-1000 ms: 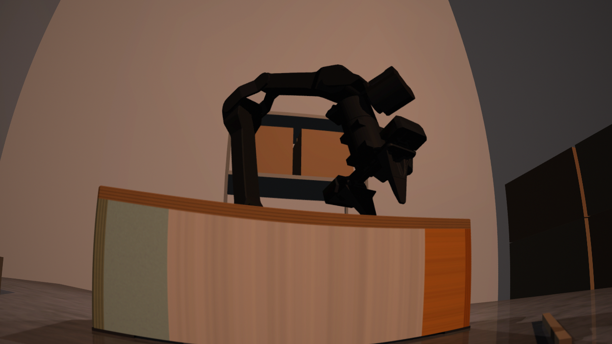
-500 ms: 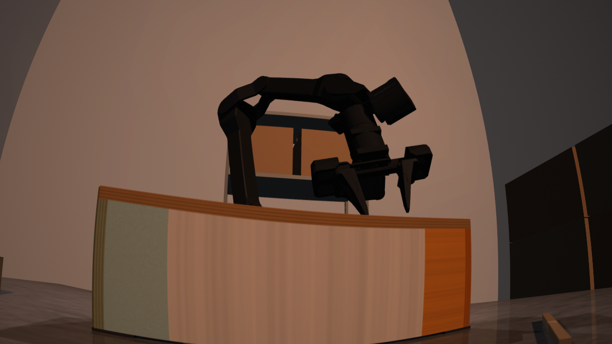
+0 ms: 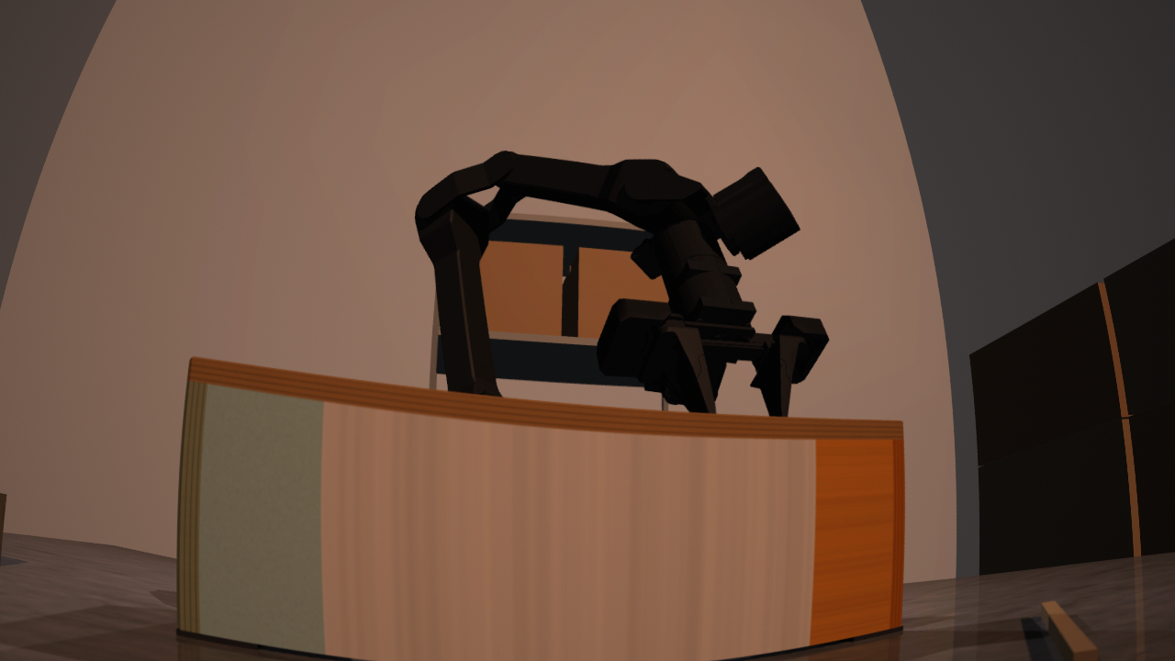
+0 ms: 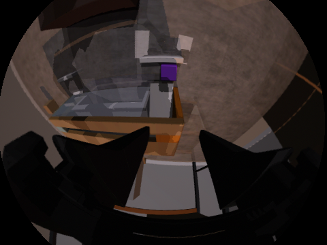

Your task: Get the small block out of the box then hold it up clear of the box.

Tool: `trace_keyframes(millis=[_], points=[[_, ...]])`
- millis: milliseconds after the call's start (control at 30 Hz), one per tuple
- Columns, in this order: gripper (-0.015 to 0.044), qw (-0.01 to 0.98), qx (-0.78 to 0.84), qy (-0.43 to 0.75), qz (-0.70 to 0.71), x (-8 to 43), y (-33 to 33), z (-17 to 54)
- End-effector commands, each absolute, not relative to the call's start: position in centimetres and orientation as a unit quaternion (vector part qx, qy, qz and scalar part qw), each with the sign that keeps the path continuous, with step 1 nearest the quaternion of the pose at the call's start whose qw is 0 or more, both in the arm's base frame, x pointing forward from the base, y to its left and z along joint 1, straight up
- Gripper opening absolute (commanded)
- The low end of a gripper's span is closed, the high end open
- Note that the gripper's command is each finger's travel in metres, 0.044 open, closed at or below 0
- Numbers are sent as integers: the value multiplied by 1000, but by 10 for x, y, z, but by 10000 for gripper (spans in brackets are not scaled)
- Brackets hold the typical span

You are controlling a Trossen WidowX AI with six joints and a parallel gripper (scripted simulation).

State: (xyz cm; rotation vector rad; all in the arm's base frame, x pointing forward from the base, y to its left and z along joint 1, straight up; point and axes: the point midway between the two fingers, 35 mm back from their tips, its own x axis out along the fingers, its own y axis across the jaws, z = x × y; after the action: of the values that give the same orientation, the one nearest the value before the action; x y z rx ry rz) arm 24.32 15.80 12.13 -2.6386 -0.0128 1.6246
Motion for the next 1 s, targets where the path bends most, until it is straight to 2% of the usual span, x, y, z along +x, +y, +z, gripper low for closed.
trace_keyframes(millis=[0, 100, 967], points=[[285, 7, -844, 1, 536, 242, 157, 69], [285, 6, -844, 1, 536, 239, 154, 34], [285, 6, -844, 1, 536, 240, 156, -2]])
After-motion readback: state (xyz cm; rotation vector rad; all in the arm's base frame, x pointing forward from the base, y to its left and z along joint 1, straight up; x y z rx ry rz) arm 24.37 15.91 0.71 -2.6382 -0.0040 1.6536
